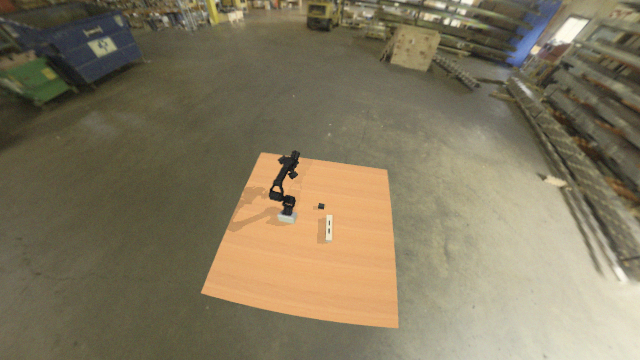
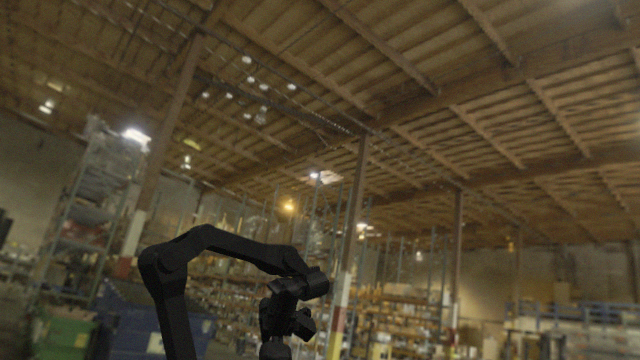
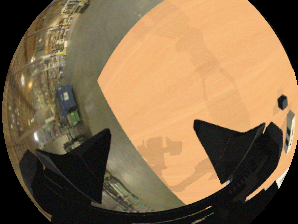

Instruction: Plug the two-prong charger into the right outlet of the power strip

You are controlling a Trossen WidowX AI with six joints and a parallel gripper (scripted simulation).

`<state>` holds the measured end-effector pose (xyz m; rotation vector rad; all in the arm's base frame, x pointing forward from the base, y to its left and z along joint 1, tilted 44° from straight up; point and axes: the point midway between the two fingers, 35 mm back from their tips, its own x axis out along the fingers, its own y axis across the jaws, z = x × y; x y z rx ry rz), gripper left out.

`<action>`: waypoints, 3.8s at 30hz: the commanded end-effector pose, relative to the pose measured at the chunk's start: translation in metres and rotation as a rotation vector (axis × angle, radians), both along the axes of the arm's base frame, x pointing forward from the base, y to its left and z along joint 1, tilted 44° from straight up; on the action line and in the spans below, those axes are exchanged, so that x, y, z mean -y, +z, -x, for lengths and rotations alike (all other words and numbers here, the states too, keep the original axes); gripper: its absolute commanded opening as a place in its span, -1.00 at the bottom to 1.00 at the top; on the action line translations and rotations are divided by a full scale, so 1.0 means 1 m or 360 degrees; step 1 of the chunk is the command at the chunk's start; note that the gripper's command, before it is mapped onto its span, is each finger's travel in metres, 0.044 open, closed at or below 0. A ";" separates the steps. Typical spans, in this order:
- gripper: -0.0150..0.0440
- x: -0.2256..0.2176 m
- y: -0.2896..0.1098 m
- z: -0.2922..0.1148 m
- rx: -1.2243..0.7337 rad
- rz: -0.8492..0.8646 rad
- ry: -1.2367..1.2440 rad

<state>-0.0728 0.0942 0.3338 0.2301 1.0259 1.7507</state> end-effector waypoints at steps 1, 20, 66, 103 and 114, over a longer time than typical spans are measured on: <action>1.00 -0.013 -0.006 -0.008 0.0047 0.0054 -0.0065; 1.00 -0.057 -0.034 -0.051 0.0131 0.0329 -0.0329; 1.00 -0.086 -0.091 -0.185 0.0024 0.0793 -0.0869; 1.00 -0.030 -0.155 -0.277 -0.0445 0.1038 -0.1158; 1.00 -0.004 -0.174 -0.299 -0.0613 0.1044 -0.1236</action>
